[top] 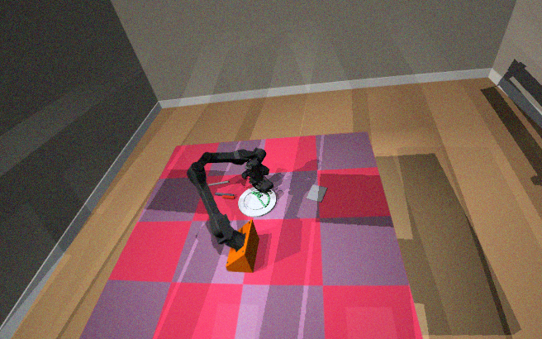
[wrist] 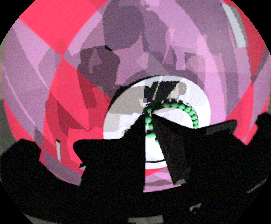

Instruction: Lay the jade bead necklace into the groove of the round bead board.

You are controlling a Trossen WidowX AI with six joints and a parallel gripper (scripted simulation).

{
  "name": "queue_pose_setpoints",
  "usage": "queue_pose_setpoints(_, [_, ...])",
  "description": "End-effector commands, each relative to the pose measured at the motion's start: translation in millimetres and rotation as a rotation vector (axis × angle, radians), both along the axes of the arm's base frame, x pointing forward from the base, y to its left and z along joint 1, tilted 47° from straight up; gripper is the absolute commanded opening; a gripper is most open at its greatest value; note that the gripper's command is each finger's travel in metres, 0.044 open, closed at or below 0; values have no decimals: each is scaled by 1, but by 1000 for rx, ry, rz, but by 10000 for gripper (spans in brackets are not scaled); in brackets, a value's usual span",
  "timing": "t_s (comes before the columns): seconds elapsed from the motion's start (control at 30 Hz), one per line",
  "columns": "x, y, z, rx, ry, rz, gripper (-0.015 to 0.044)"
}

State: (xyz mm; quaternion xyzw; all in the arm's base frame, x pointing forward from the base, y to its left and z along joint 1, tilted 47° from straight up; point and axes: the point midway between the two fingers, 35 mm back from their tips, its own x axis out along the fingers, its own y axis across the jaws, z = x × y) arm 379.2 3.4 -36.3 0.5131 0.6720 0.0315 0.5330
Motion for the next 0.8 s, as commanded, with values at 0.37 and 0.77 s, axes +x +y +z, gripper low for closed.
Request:
queue_pose_setpoints(0.37, [7, 2, -1, -3, -8, 1, 26])
queue_pose_setpoints(0.77, [7, 1, -1, -2, -8, 1, 341])
